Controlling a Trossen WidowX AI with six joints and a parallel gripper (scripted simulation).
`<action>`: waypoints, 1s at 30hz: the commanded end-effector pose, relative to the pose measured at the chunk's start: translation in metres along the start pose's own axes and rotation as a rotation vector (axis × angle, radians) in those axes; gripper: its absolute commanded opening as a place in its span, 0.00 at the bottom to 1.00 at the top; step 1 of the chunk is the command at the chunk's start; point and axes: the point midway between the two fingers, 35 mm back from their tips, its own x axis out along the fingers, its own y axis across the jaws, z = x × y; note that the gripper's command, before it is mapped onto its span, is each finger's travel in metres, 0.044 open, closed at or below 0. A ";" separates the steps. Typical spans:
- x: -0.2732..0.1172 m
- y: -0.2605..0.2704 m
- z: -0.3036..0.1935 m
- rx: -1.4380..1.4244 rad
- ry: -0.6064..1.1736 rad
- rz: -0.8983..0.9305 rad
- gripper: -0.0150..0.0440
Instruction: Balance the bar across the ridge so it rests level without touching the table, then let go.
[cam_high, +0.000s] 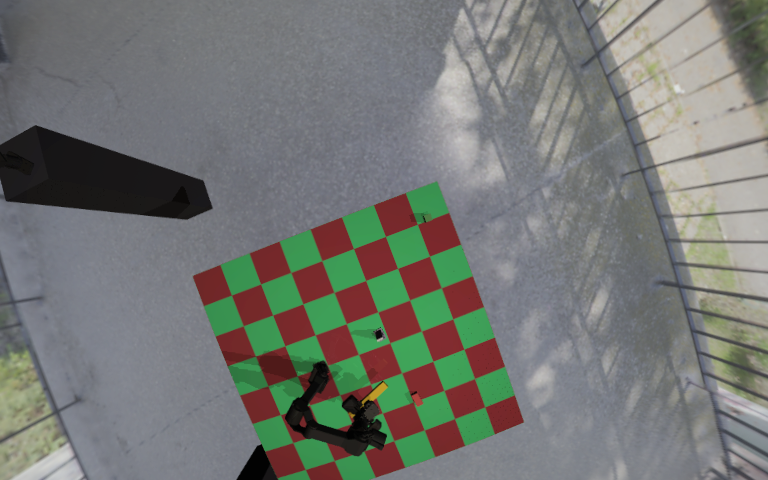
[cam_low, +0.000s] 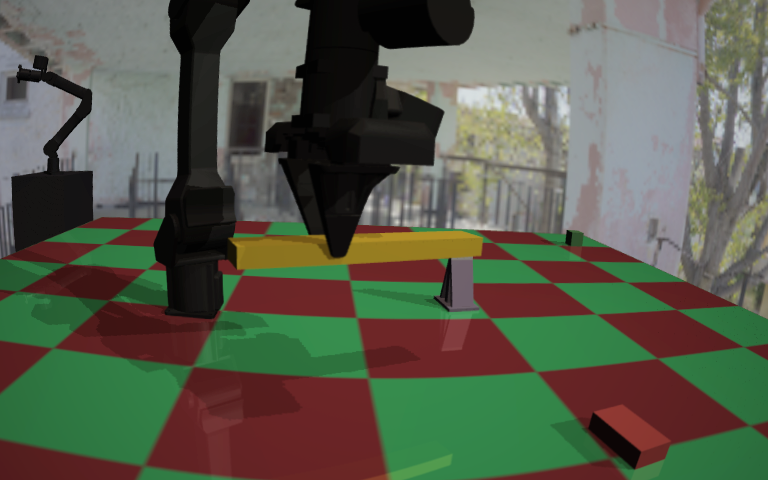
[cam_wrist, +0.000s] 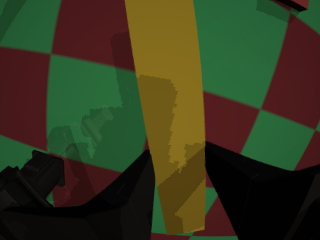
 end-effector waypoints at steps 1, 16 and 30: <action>-0.004 0.001 0.008 -0.045 -0.005 0.000 0.25; -0.006 0.011 0.056 -0.301 -0.010 0.000 0.25; -0.008 0.028 0.101 -0.544 -0.015 -0.001 0.25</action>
